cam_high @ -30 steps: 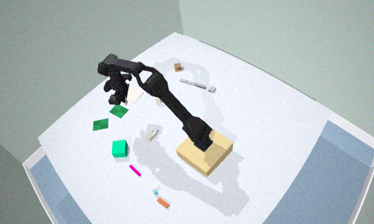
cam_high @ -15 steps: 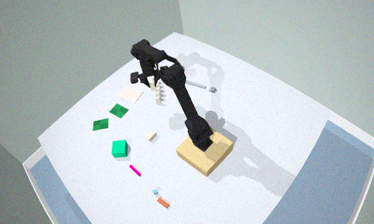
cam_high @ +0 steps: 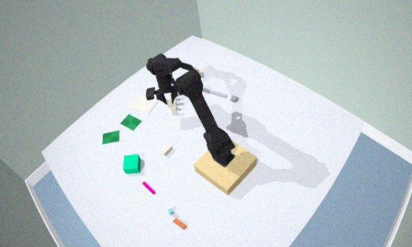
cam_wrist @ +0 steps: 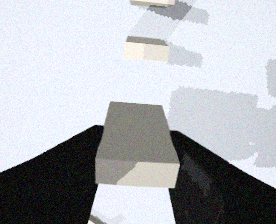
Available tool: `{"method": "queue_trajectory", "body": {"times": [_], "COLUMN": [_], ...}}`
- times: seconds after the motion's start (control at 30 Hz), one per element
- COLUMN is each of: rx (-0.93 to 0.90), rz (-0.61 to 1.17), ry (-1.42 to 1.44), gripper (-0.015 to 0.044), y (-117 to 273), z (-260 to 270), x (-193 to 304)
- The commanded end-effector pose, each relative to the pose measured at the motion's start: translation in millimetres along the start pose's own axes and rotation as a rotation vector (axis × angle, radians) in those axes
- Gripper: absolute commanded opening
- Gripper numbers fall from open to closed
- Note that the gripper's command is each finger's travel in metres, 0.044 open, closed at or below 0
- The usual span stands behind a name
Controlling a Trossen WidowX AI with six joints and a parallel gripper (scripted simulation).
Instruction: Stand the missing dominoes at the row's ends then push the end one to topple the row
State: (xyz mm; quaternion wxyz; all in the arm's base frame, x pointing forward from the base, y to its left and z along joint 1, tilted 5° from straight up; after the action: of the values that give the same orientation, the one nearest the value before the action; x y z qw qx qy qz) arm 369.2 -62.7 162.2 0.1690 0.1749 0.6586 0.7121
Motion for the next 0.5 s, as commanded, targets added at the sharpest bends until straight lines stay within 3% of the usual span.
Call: {"method": "queue_trajectory", "body": {"times": [0.0,0.33,0.47], "rx": [0.001,0.001,0.001], "rz": [0.004,0.004,0.005], "ry": [-0.004,-0.004,-0.004], "gripper": [0.0107,0.0107,0.0107], "y": [-19.4,-71.8,-75.2], "z": [-0.2,-2.2,-2.4], "x": [1.0,7.5,8.2]}}
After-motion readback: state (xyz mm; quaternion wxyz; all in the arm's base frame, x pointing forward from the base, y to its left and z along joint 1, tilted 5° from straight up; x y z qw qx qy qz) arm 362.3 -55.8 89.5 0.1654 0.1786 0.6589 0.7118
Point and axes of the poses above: the point midway between the two fingers, 35 mm back from their tips, its own y axis back along the fingers, its own z axis across the jaws, x = y × z, the point moved 9 cm from there along y, back along the fingers, and after that the axes turned 14 degrees about y, right-handed, at the moved point
